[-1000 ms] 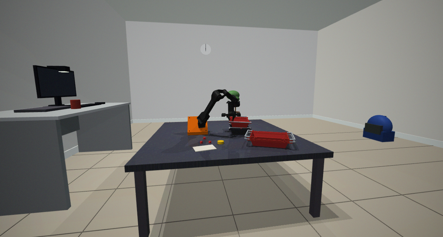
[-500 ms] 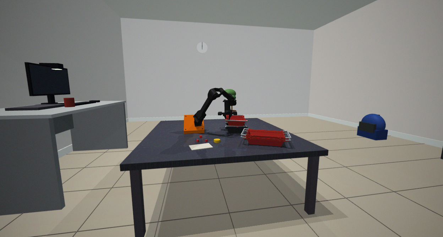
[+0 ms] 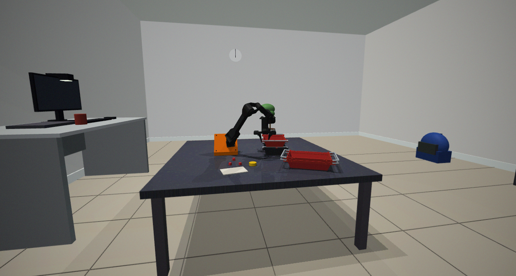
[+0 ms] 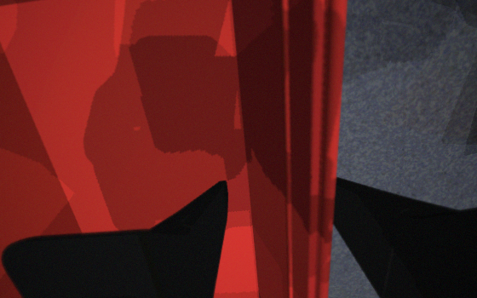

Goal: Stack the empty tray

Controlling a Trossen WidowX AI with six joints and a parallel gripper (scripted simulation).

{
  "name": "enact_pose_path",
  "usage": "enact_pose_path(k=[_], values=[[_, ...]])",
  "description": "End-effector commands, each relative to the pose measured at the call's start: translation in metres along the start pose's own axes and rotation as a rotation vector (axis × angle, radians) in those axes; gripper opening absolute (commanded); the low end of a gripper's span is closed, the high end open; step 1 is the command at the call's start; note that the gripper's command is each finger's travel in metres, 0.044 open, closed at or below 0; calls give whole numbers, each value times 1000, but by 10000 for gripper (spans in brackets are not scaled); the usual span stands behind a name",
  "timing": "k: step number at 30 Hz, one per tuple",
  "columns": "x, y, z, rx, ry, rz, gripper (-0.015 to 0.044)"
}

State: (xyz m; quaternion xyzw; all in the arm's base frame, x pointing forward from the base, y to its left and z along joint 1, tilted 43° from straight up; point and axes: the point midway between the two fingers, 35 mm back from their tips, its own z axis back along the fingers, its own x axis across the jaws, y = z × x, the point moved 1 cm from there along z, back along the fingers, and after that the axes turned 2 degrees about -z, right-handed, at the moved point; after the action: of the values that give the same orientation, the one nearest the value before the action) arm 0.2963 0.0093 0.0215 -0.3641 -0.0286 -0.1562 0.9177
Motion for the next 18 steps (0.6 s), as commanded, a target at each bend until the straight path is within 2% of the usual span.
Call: enact_pose_path(k=[1, 10, 18], values=[[0, 0, -1, 0, 2, 3, 308], [0, 0, -1, 0, 2, 3, 440], [0, 0, 3, 0, 0, 0, 440]])
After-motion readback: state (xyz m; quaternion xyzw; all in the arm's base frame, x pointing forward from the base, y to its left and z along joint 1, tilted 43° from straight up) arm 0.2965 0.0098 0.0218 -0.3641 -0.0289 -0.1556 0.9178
